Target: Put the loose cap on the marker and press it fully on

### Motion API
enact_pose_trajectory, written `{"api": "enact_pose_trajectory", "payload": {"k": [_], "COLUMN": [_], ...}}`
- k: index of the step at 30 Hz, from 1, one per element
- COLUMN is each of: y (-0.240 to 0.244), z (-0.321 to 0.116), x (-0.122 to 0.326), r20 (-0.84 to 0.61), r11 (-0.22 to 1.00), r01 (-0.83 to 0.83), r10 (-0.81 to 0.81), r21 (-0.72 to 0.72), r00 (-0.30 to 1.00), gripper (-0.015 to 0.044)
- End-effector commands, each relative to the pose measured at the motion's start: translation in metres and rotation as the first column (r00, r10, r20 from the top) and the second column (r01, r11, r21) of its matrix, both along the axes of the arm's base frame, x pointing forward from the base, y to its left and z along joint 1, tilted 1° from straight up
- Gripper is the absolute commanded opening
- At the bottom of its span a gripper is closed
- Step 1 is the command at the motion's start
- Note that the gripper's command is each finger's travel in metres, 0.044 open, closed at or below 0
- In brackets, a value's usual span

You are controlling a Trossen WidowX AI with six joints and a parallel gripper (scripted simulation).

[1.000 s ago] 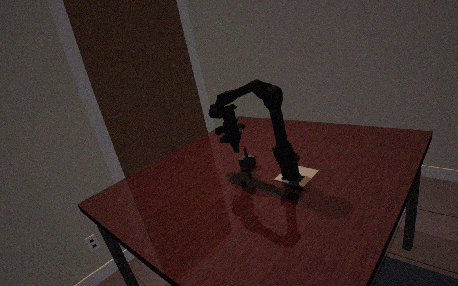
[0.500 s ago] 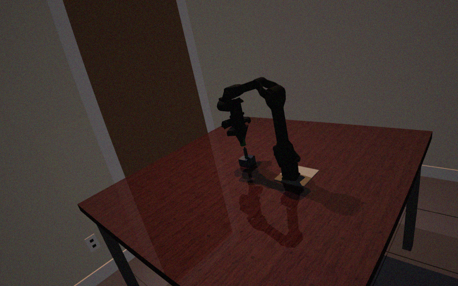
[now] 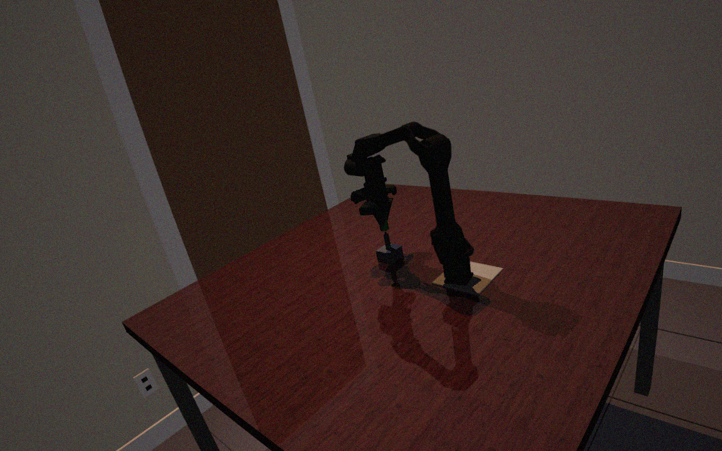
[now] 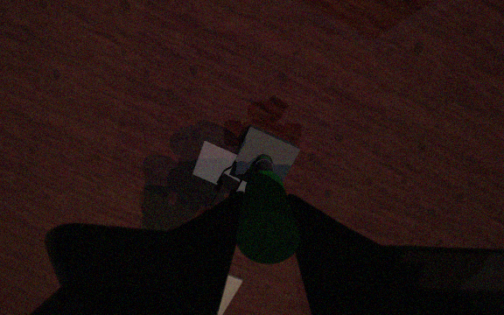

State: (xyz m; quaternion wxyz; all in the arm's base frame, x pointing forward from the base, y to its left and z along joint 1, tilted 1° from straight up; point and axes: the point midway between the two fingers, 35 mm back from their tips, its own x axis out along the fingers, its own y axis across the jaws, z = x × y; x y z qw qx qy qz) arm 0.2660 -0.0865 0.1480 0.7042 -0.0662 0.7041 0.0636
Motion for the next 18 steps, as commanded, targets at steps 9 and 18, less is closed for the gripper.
{"api": "enact_pose_trajectory", "payload": {"k": [9, 18], "y": [-0.001, -0.001], "z": [-0.018, -0.033], "x": [0.001, 0.001], "r20": [0.005, 0.005], "r11": [1.000, 1.000], "r01": [-0.003, -0.003], "r10": [0.003, 0.003], "r21": [-0.004, -0.004], "r00": [1.000, 1.000], "gripper": [0.0000, 0.0000]}}
